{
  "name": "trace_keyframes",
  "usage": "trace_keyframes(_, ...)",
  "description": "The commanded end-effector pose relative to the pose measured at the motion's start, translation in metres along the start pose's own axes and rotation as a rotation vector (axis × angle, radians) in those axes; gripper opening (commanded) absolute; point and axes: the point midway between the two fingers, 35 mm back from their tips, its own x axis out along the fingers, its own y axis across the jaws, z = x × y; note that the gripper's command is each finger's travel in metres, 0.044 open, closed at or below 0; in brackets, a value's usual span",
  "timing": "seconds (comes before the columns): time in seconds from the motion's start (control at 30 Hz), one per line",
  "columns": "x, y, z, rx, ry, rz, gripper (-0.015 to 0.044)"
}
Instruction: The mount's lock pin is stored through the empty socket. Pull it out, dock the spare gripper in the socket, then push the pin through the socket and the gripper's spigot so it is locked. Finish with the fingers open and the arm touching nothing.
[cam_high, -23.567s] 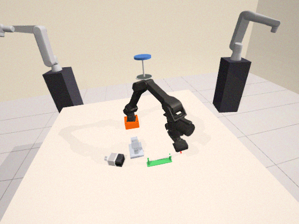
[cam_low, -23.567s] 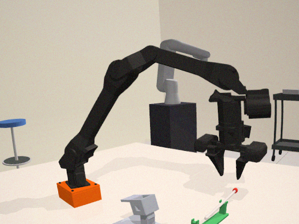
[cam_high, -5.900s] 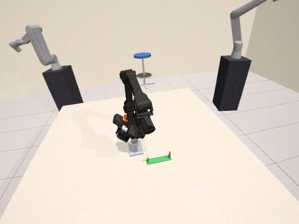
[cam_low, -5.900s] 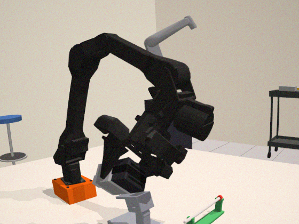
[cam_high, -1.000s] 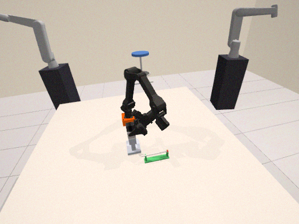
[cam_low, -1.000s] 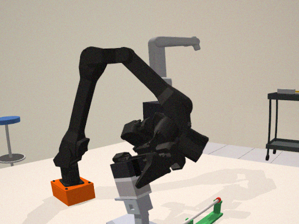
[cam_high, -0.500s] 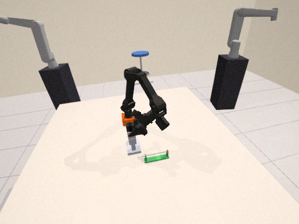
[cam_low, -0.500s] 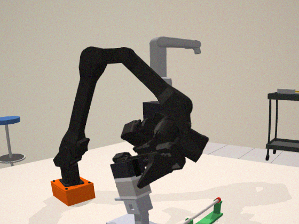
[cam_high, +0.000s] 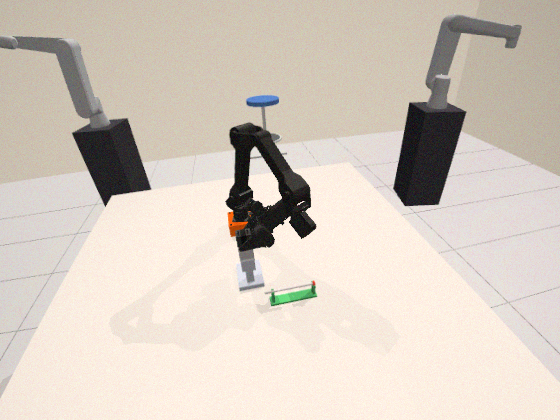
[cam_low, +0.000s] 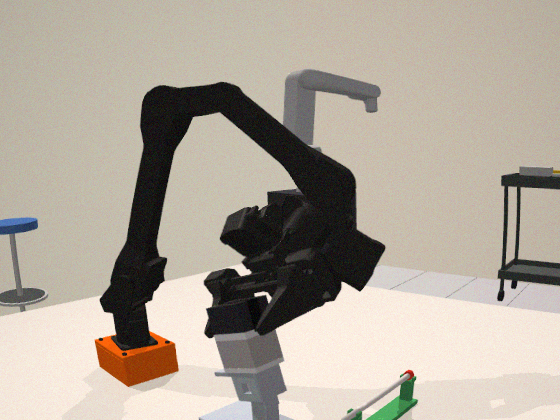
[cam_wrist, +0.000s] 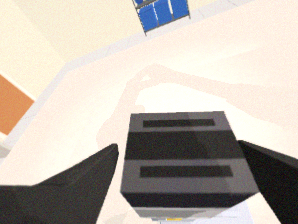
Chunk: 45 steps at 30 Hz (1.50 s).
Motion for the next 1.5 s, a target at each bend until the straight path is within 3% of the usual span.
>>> trace_keyframes(0.0,-0.005,0.0,0.008,0.001,0.001,0.0,0.044)
trace_keyframes(1.47,-0.038,0.004,0.093,-0.028,0.101,0.102,0.044)
